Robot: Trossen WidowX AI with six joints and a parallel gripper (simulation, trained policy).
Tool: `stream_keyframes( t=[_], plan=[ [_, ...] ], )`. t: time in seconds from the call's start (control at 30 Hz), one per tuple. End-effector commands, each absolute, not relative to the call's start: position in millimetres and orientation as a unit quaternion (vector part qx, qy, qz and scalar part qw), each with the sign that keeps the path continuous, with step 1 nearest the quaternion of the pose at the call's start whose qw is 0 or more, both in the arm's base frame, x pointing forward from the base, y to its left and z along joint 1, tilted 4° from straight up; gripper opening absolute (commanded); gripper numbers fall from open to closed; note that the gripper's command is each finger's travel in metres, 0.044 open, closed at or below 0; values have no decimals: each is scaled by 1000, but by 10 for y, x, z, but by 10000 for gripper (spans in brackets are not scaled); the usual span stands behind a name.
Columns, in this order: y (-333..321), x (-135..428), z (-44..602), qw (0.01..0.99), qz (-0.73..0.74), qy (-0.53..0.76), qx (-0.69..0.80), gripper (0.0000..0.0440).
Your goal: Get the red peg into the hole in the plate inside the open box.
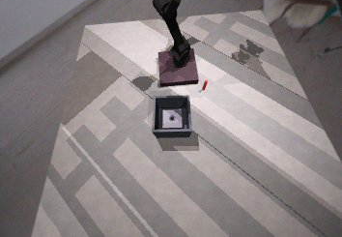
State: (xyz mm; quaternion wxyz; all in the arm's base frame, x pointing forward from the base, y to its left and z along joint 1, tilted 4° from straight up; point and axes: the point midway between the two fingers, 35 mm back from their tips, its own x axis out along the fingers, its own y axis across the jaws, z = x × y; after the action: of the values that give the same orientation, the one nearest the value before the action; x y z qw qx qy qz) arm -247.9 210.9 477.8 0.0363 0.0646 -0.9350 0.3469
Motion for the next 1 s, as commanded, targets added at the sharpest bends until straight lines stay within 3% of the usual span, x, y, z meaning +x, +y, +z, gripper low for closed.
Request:
stream_keyframes(
  t=[0.0,0.03,0.97],
  plan=[
    [2146,-2465,4769,39,361,-930,57,423],
    [2182,-2449,4760,41,376,-924,49,439],
    [3153,-1698,4380,181,712,-666,-130,440]
  ],
)
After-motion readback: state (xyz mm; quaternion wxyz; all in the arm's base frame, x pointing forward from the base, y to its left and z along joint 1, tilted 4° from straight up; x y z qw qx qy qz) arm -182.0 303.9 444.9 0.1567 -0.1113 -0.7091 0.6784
